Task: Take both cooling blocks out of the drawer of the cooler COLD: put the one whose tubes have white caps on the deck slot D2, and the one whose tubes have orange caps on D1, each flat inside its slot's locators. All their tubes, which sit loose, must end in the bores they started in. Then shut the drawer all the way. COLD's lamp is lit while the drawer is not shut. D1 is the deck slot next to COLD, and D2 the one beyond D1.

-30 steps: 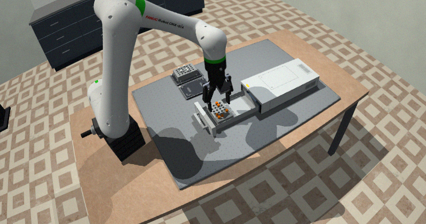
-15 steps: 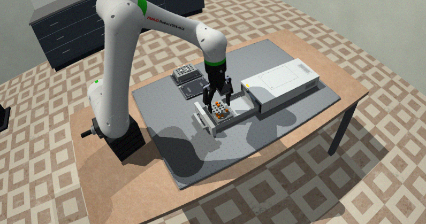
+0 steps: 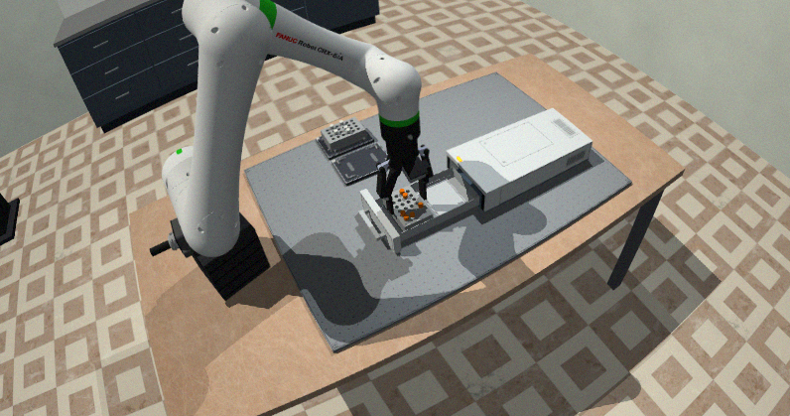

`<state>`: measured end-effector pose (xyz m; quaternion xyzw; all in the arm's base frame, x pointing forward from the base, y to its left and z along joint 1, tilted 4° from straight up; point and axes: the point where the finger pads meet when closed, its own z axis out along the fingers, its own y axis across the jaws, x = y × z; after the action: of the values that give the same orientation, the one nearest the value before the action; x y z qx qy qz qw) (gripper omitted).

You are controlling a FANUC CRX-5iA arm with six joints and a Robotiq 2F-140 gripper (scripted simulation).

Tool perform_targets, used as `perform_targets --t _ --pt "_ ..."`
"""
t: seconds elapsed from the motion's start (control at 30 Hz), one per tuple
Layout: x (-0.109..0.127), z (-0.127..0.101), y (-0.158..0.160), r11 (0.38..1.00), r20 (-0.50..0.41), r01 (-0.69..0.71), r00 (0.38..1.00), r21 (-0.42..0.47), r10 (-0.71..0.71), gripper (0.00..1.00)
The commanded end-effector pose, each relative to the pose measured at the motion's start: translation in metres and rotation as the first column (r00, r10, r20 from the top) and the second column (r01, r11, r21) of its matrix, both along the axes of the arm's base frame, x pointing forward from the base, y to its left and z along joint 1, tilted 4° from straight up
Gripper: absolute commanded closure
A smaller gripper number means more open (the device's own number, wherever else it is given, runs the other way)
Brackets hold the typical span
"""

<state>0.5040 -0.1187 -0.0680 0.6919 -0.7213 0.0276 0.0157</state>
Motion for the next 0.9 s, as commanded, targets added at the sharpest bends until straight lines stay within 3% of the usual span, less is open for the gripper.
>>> perform_targets --t 0.0,0.77,0.87 --pt "0.001 -0.003 0.0 1.0 0.002 0.0 1.0 0.0 0.0 0.34" --pt "0.001 -0.016 -0.001 1.0 0.002 0.0 1.0 0.0 0.0 0.34" --pt "0.001 -0.016 -0.001 1.0 0.002 0.0 1.0 0.0 0.0 0.39"
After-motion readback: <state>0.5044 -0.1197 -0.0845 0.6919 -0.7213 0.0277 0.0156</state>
